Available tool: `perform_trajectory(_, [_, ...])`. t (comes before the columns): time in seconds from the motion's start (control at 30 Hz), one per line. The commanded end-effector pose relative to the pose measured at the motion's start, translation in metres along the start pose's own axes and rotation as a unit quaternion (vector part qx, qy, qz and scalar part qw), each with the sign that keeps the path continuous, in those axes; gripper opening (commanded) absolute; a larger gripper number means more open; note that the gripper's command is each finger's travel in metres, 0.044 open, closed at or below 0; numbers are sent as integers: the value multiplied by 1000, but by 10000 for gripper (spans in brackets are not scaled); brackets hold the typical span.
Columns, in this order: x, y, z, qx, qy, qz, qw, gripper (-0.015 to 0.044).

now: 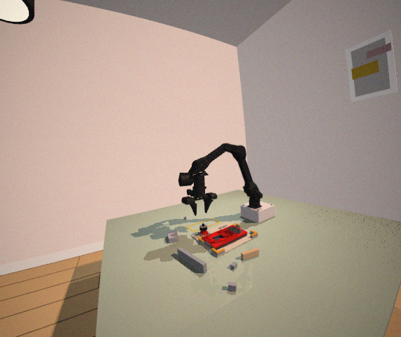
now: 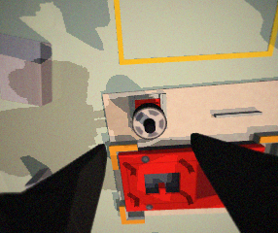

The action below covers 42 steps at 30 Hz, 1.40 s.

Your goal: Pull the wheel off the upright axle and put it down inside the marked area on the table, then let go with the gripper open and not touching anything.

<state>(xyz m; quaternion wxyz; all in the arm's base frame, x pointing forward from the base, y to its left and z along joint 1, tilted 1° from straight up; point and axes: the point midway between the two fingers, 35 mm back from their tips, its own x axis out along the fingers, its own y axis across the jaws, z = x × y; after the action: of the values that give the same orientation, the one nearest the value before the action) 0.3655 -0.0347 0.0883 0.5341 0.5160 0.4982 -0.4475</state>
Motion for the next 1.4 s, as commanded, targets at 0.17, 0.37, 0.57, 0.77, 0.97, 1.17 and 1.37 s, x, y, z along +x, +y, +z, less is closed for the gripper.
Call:
perform_trajectory(0.17, [3, -2, -10, 29, -6, -31, 999, 300])
perform_trajectory(0.37, [33, -2, -9, 29, -6, -31, 999, 300])
perform_trajectory(0.57, [77, -6, -10, 29, -6, -31, 999, 300])
perform_trajectory(0.77, [75, -8, -11, 26, -3, -39, 999, 280])
perform_trajectory(0.97, [75, -8, -11, 26, -3, -39, 999, 240])
perform_trajectory(1.17, [75, -8, -11, 26, -3, -39, 999, 200])
perform_trajectory(1.37, [75, -8, -11, 26, -3, -39, 999, 140])
